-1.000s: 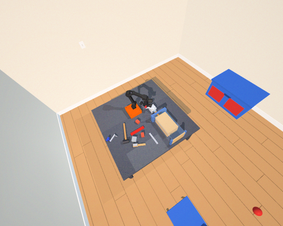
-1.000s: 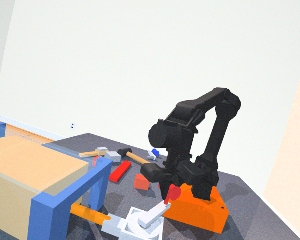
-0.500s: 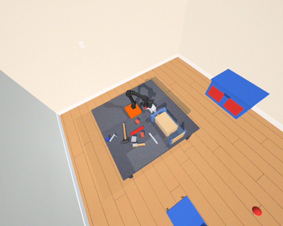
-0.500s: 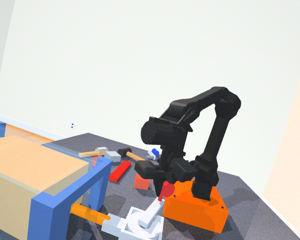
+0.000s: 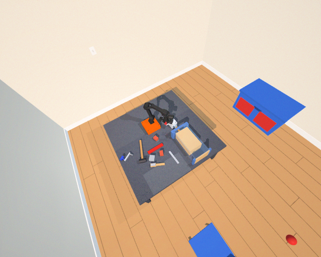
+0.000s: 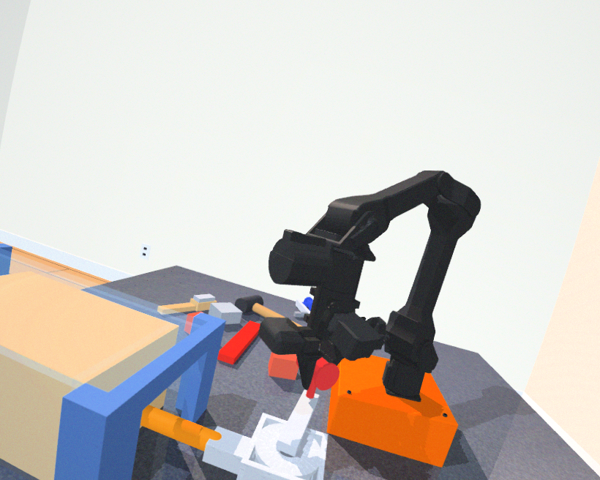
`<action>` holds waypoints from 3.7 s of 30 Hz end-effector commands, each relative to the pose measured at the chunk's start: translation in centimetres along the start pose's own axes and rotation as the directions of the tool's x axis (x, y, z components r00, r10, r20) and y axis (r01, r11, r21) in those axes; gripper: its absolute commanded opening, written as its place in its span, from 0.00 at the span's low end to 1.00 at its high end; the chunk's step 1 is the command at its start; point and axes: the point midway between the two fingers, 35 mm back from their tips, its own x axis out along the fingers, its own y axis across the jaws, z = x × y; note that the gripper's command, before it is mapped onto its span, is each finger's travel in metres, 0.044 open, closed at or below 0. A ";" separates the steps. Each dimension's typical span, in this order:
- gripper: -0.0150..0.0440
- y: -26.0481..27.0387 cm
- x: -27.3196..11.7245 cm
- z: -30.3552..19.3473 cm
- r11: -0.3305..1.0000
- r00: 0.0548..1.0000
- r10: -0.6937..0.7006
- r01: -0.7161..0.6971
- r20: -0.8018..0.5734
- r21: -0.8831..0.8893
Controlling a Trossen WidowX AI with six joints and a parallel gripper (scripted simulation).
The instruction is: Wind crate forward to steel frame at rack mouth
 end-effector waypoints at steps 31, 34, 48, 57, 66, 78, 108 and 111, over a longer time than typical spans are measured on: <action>0.25 -4.4 -0.2 -2.3 1.000 0.999 -0.025 0.025 -0.021 0.009; 0.25 -4.7 -0.2 -2.4 1.000 0.999 -0.026 0.026 -0.021 0.009; 0.25 -6.4 -0.2 -2.7 1.000 0.999 -0.027 0.027 -0.021 0.009; 0.25 -7.5 -0.3 -2.7 1.000 0.999 -0.027 0.028 -0.021 0.009; 0.25 -8.6 -0.3 -2.5 1.000 0.999 -0.028 0.028 -0.021 0.009; 0.25 -10.0 -0.4 -2.2 1.000 0.999 -0.029 0.029 -0.021 0.009; 0.25 -13.1 -0.5 -0.5 0.999 0.999 -0.031 0.032 -0.020 0.009; 0.25 -13.4 -0.5 -0.3 0.999 0.999 -0.032 0.032 -0.020 0.009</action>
